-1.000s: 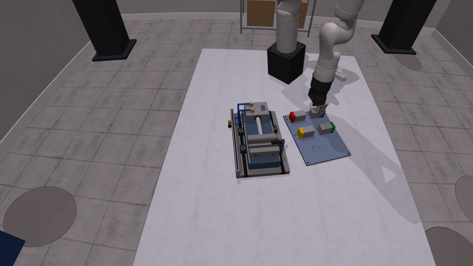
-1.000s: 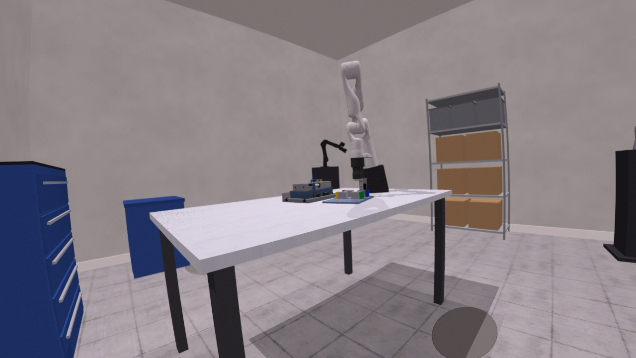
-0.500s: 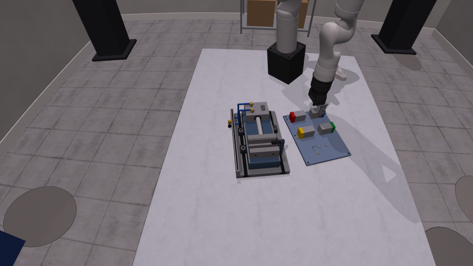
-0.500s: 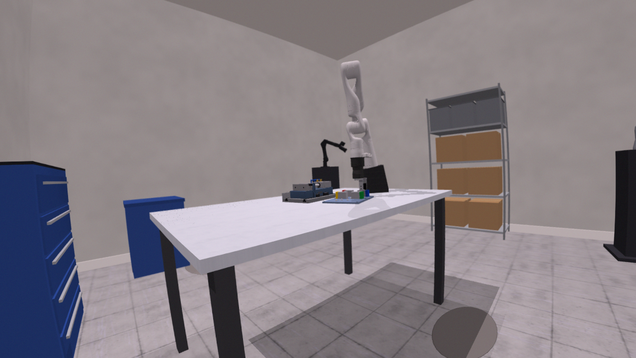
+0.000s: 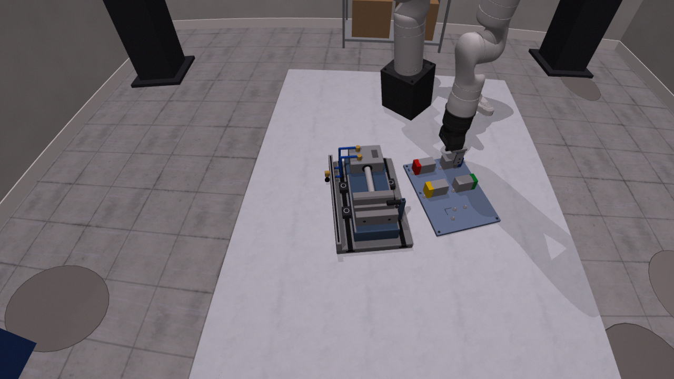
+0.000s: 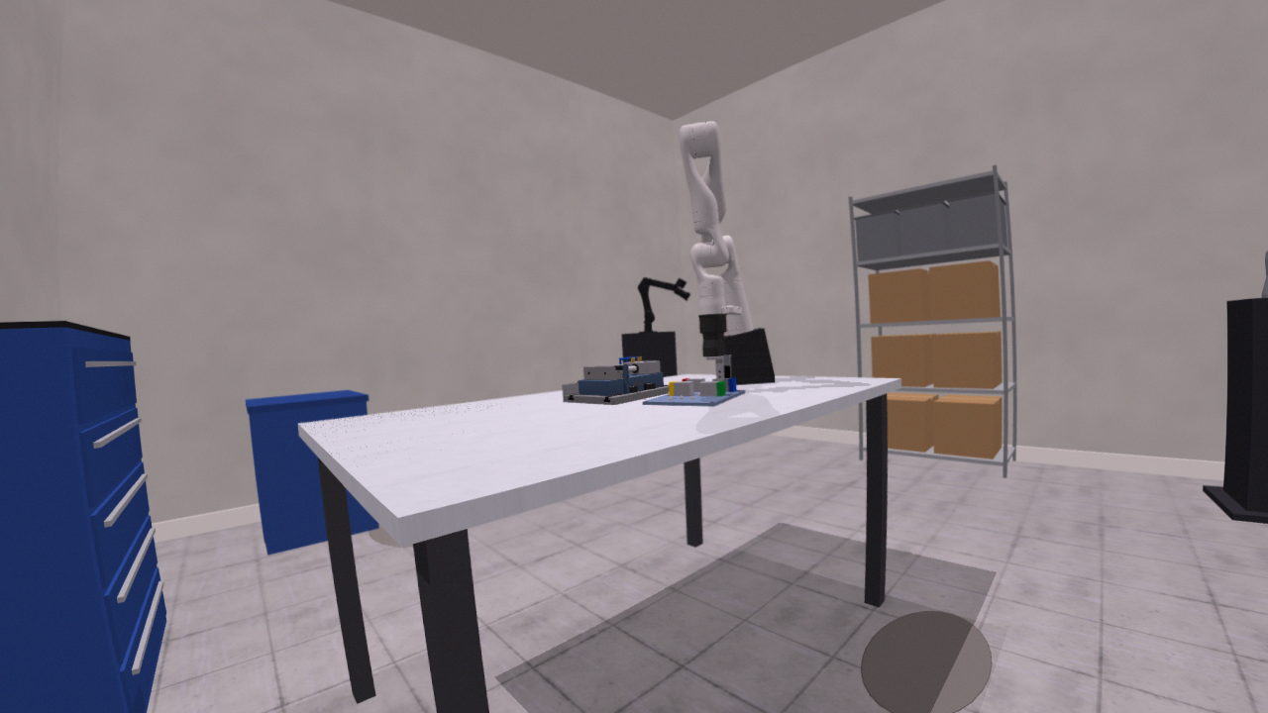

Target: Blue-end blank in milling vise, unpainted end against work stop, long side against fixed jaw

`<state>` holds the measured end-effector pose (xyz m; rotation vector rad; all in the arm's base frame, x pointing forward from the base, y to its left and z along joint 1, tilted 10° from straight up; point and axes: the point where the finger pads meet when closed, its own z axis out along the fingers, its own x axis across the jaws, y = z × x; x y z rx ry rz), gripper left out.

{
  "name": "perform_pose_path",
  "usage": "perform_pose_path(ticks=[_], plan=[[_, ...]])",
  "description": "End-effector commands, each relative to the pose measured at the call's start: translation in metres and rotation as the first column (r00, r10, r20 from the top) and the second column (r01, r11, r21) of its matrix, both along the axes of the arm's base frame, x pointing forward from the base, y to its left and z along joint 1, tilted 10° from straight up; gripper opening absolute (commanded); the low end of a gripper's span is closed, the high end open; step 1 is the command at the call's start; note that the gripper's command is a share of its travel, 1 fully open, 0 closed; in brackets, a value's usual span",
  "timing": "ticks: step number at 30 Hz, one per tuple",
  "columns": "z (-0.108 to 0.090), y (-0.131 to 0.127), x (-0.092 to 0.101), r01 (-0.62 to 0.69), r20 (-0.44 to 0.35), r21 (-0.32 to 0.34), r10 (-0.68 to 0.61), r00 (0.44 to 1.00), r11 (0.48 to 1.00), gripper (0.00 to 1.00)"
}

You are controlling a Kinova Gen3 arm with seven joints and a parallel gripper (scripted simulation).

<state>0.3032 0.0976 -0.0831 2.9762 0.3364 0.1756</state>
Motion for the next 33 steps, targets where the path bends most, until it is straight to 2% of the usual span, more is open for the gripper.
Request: perform_pose_path(ticks=[1,33], plan=[[-0.0022,0.0005,0.0007,-0.001,0.001,0.002,0.001,1.000,1.000,1.00],[-0.0097,-0.0011,0.0016,-0.001,0.001,0.001,0.001,1.000,1.000,1.00]])
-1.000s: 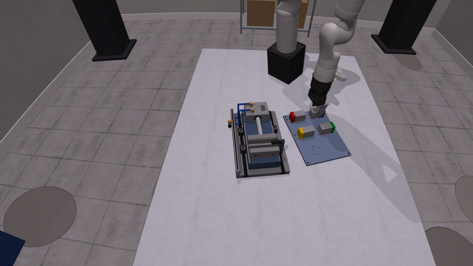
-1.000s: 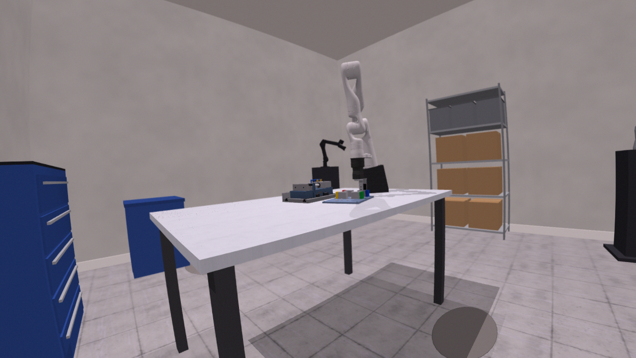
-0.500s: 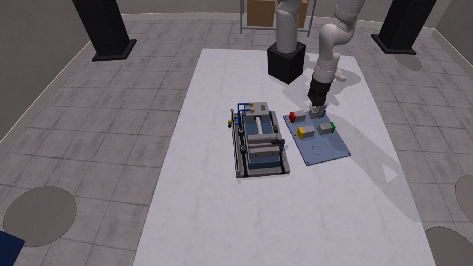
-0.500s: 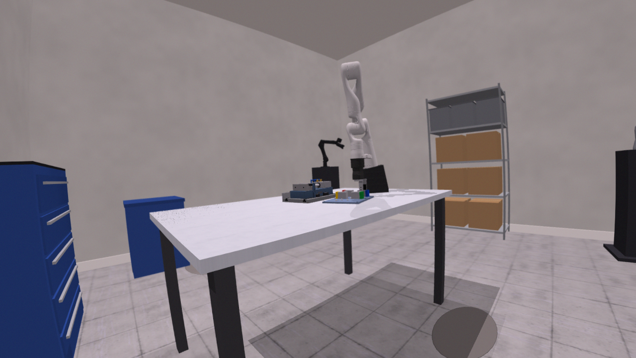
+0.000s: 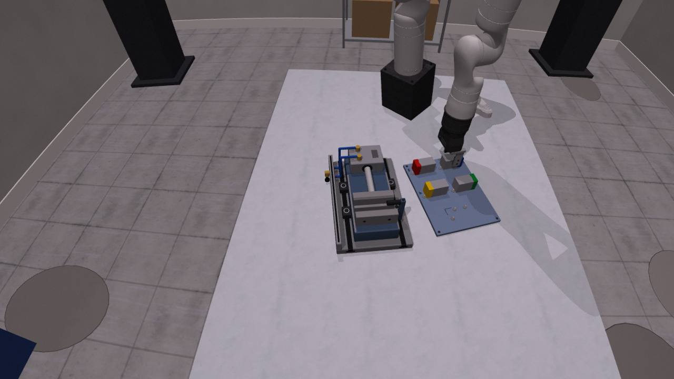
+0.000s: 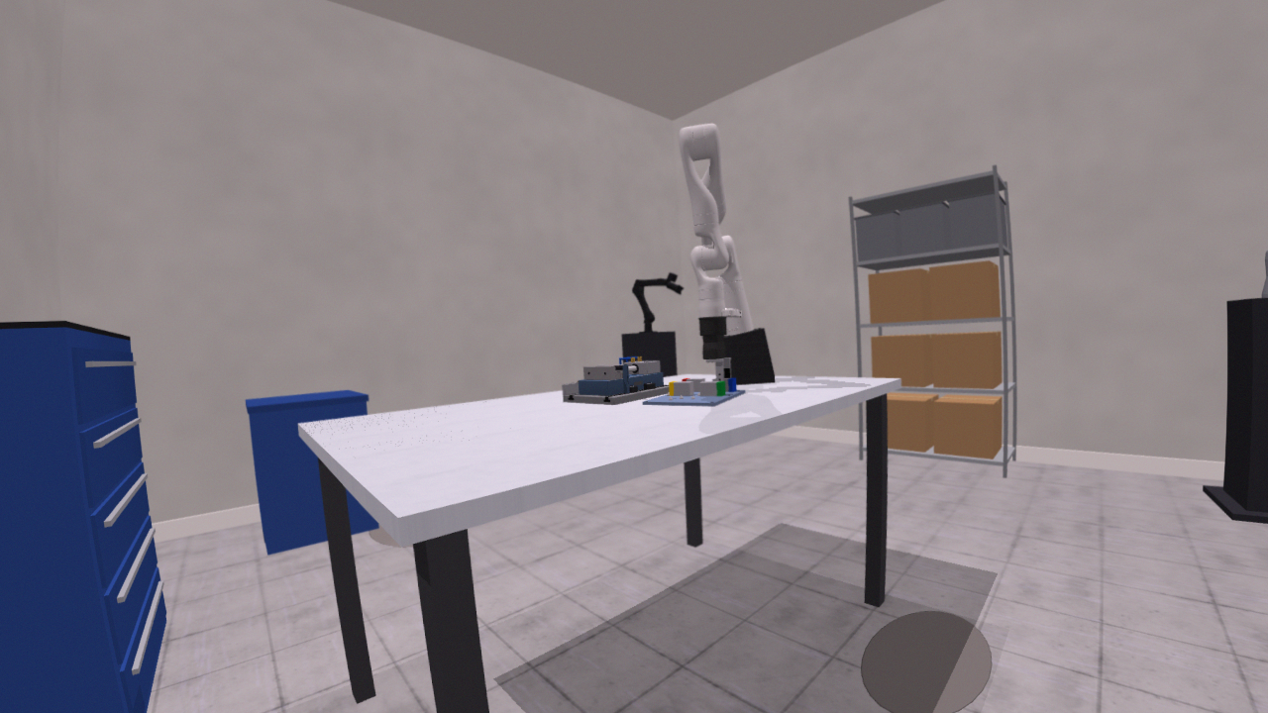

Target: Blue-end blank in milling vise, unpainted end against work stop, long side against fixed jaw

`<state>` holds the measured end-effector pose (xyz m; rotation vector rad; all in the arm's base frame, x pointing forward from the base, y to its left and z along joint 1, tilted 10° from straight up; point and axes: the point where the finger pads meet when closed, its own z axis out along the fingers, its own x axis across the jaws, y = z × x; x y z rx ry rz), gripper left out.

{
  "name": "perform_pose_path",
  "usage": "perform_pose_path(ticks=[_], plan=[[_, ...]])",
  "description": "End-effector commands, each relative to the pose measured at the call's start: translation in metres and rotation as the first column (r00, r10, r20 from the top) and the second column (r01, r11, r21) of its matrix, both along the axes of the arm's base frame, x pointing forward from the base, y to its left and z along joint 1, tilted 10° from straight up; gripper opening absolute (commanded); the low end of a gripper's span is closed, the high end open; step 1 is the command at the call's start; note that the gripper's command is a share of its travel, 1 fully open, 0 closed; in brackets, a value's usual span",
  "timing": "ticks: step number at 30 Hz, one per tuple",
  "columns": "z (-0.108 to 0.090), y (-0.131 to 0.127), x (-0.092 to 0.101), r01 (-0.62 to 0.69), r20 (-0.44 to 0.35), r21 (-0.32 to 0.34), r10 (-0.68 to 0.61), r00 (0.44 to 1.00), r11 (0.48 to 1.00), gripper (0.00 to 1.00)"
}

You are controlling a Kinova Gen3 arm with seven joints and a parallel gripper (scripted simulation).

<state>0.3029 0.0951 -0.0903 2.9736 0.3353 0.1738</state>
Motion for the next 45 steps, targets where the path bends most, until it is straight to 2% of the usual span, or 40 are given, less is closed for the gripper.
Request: perform_pose_path(ticks=[1,19,45], plan=[[-0.0029,0.0015,0.0020,-0.002,0.002,0.004,0.002,1.000,1.000,1.00],[-0.0103,0.0024,0.0043,-0.002,0.002,0.005,0.002,1.000,1.000,1.00],[-0.0081,0.0020,0.0036,-0.002,0.002,0.003,0.002,1.000,1.000,1.00]])
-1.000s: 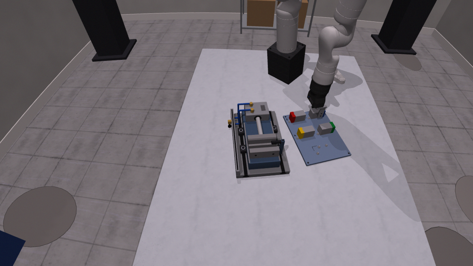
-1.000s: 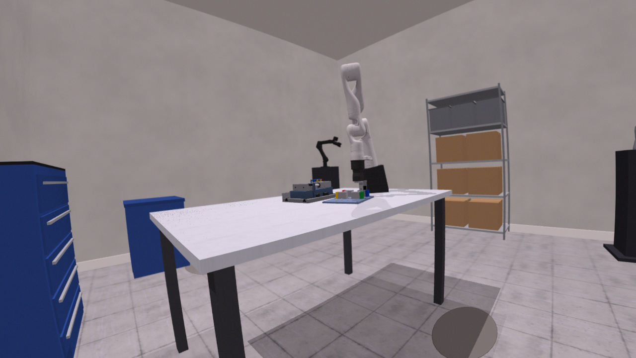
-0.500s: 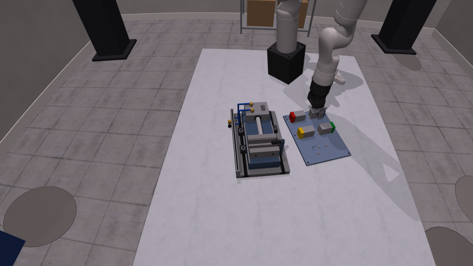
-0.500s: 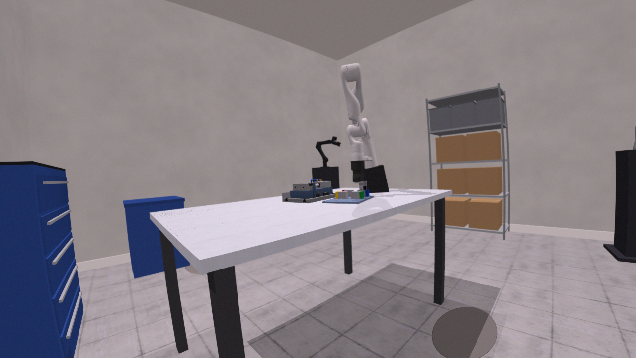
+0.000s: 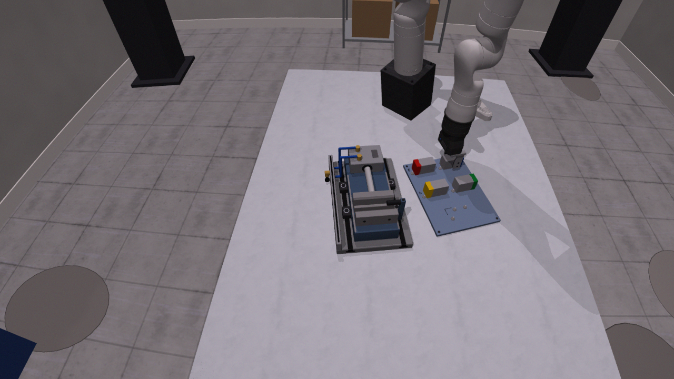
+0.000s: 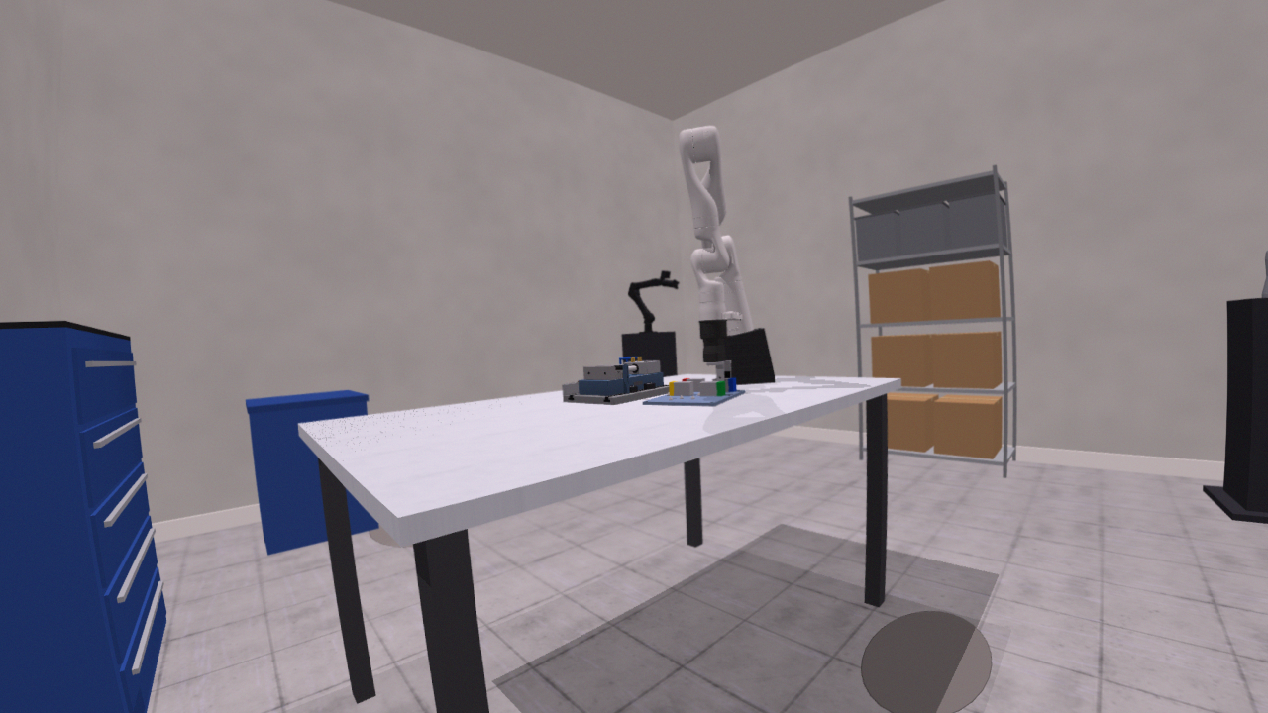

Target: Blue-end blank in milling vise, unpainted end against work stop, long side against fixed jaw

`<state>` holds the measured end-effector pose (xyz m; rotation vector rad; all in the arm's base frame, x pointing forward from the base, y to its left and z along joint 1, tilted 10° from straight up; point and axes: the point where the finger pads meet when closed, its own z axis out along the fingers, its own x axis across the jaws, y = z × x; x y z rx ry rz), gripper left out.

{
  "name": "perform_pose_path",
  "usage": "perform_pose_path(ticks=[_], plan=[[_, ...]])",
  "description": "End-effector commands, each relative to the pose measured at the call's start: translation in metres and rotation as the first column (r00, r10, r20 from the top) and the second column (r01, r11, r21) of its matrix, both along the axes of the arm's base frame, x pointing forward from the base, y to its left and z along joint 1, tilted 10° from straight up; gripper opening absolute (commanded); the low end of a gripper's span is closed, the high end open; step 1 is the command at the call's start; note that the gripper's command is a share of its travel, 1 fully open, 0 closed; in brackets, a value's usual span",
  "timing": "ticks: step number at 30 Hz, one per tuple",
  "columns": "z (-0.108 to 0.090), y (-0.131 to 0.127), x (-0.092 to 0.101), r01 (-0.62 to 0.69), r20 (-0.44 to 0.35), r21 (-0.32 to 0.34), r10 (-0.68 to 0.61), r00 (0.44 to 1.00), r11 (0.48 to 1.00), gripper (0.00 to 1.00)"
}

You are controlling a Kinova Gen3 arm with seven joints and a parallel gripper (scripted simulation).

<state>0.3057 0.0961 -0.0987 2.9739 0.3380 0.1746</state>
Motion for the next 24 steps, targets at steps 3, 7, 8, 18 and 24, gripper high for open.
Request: perform_pose_path(ticks=[3,7,8,18,24], plan=[[0.0002,0.0013,0.0010,0.000,0.001,0.003,0.000,1.000,1.000,1.00],[0.0001,0.0018,0.0013,0.000,0.002,0.004,0.000,1.000,1.000,1.00],[0.0001,0.0019,0.0014,0.000,0.002,0.004,0.000,1.000,1.000,1.00],[0.0008,0.0012,0.0008,0.000,0.001,0.002,0.000,1.000,1.000,1.00],[0.0012,0.0019,0.0012,0.000,0.002,0.004,0.000,1.000,1.000,1.00]])
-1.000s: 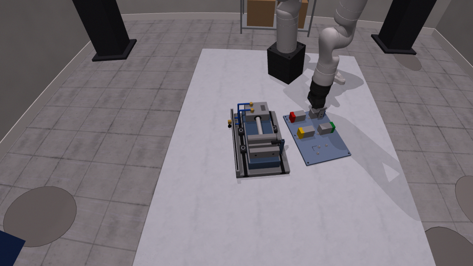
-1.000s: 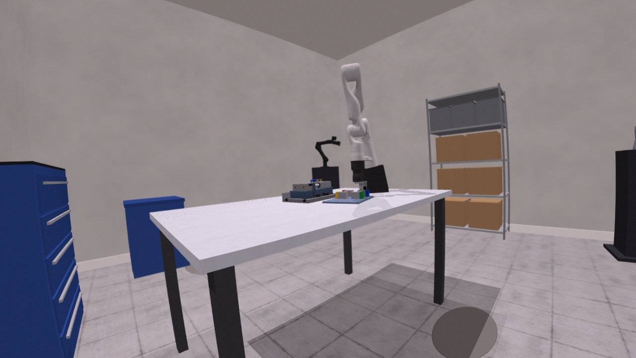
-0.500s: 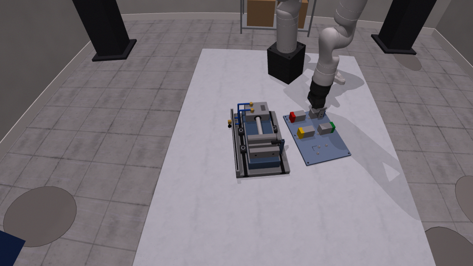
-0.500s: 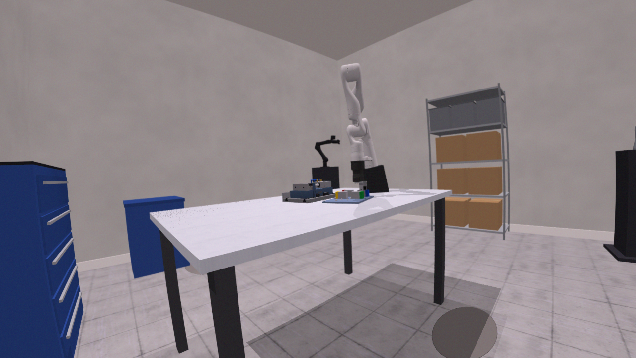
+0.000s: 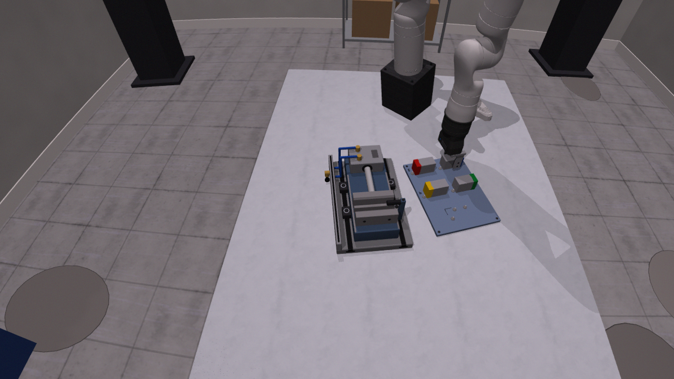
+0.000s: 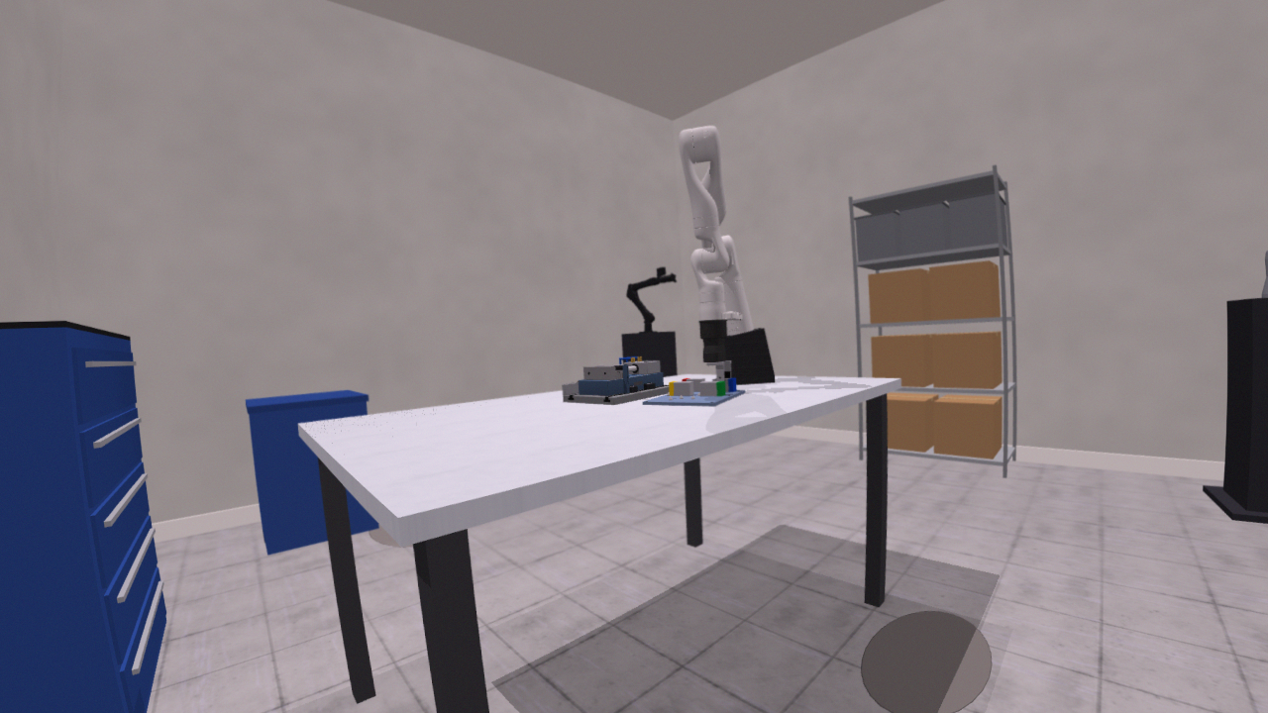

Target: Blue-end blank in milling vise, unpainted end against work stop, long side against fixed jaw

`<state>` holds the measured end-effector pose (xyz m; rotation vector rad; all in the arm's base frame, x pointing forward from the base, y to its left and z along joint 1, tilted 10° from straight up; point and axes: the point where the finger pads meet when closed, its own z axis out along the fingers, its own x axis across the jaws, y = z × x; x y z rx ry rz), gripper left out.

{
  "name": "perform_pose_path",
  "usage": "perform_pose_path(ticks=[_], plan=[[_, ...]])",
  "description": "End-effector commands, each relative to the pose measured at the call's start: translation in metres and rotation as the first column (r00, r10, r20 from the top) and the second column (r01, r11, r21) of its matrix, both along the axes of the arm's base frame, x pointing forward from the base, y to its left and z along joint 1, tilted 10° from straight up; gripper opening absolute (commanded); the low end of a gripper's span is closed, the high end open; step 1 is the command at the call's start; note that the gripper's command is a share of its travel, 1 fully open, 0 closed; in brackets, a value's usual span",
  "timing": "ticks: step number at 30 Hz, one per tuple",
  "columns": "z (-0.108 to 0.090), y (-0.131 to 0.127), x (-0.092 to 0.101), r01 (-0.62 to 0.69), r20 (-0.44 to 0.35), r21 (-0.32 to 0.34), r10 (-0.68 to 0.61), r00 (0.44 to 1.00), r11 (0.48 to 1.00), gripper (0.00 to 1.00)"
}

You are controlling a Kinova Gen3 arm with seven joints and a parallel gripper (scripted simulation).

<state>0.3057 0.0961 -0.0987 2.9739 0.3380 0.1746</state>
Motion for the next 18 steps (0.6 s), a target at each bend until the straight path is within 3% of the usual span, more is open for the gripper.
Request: perform_pose_path(ticks=[1,18], plan=[[0.0012,0.0020,0.0012,0.000,0.002,0.004,0.000,1.000,1.000,1.00],[0.0023,0.0022,0.0010,0.000,0.002,0.004,0.000,1.000,1.000,1.00]])
